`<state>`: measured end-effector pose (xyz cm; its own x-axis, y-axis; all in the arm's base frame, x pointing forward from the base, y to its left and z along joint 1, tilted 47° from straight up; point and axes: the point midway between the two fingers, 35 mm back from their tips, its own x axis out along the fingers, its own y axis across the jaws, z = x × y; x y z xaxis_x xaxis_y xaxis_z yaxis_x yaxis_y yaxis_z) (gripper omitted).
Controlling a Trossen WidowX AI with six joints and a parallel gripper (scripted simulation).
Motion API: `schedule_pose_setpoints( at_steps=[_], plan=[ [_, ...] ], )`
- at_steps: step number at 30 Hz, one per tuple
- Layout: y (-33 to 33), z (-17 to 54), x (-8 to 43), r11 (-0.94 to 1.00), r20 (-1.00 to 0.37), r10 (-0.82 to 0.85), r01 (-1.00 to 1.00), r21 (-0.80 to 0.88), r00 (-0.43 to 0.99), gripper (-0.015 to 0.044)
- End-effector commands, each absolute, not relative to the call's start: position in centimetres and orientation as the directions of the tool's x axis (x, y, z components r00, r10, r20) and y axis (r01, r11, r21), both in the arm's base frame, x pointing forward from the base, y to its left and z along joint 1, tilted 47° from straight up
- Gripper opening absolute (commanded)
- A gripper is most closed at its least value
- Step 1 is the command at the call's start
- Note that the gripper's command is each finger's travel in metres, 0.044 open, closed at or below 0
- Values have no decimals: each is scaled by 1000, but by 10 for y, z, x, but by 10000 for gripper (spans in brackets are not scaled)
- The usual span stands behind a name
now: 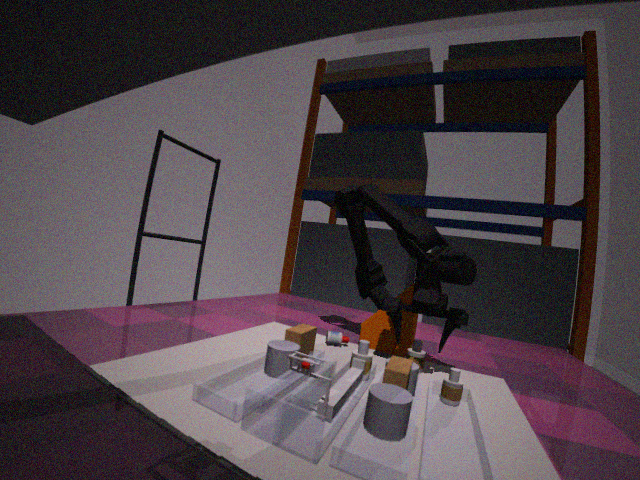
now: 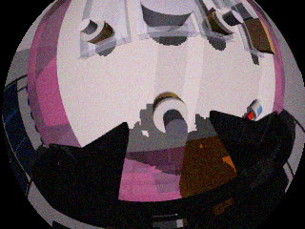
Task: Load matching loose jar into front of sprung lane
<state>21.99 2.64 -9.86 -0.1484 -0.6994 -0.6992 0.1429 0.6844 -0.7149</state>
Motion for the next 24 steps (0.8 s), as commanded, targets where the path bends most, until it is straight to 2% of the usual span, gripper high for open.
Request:
schedule_pose_setpoints(
  at_steps=[1,13,23,24],
  plan=[
    [19,-103,218,679,-693,-705,136,-721,-152,440],
    [7,-114,214,678,-692,-706,136,-722,-152,440],
    [7,-114,214,678,-692,-706,136,-722,-152,178],
    [7,-114,214,678,-692,-706,136,-722,-152,171]
  ],
)
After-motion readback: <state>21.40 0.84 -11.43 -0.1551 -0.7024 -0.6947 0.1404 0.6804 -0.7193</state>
